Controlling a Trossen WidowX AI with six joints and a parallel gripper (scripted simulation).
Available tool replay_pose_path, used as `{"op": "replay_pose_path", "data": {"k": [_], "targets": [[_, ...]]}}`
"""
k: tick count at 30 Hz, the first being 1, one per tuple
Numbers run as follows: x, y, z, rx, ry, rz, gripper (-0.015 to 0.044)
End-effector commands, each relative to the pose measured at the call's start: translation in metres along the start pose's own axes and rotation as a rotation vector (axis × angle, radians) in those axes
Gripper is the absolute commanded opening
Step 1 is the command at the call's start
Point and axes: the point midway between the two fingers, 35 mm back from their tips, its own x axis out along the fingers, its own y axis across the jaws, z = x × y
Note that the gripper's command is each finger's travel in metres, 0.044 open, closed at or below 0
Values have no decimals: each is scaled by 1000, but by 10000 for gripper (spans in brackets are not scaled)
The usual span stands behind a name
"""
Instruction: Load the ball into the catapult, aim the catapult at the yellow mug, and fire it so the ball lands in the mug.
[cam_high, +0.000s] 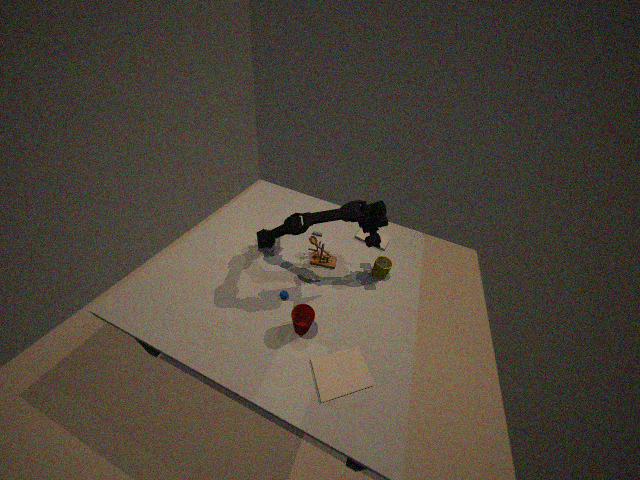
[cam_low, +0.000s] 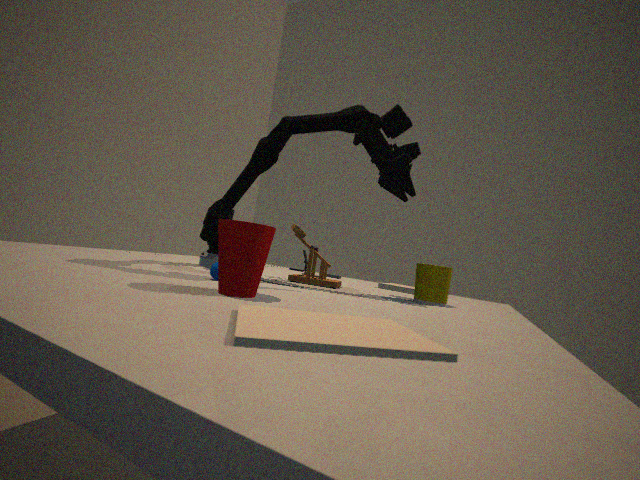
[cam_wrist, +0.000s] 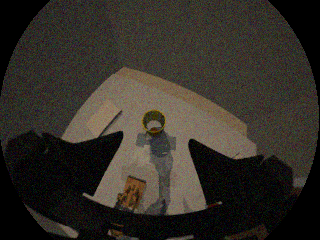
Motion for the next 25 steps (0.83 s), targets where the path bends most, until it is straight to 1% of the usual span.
{"op": "replay_pose_path", "data": {"k": [1,25], "targets": [[-2,1,1,-7,-4,5,440],[0,0,0,0,0,0,440]]}}
